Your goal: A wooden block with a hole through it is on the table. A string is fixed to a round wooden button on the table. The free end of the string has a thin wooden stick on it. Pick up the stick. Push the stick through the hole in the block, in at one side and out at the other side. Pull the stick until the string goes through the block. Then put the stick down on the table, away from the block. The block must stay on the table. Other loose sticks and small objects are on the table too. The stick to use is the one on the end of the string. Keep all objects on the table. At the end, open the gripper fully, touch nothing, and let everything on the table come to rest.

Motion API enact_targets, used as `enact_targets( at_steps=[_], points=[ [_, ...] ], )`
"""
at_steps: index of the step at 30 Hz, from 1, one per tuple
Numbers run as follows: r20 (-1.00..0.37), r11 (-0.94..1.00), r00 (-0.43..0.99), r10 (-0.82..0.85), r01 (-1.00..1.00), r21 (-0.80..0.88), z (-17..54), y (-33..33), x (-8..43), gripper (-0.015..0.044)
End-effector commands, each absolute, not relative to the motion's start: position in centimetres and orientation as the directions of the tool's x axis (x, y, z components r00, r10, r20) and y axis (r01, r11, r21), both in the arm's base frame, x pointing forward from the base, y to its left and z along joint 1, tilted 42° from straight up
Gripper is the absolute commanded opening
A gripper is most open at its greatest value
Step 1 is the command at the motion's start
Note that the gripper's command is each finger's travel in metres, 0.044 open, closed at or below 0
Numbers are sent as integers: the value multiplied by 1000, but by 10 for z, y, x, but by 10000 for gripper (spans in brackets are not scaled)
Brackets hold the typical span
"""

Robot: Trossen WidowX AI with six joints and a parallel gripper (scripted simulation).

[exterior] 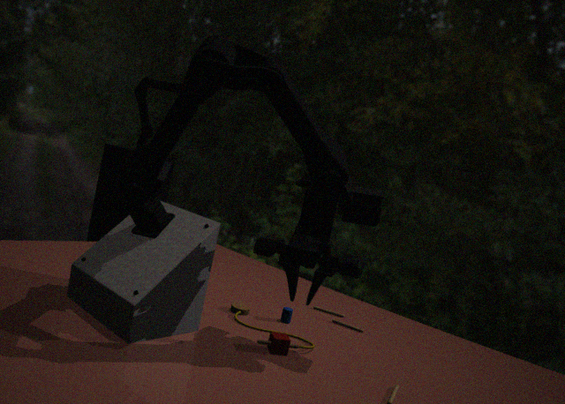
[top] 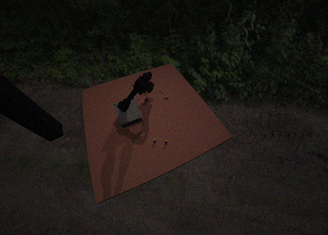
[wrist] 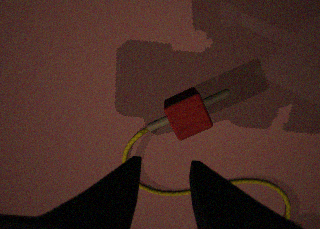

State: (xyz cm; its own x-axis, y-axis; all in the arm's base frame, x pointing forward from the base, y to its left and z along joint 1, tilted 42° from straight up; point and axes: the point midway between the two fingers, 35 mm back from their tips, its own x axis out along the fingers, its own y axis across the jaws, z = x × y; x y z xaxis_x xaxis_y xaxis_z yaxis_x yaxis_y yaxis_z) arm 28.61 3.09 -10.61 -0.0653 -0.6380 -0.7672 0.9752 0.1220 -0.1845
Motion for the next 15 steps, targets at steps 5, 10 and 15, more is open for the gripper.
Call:
enact_targets(
  at_steps=[5, 10, 15],
  points=[
    [-755, 715, -87, -650, 269, -646, -100, 14, 264, 123],
    [-754, 758, -89, -651, -27, -651, -98, 11, 260, 123],
    [-753, 735, -92, -652, -320, -597, -96, 8, 255, 123]
  ],
)
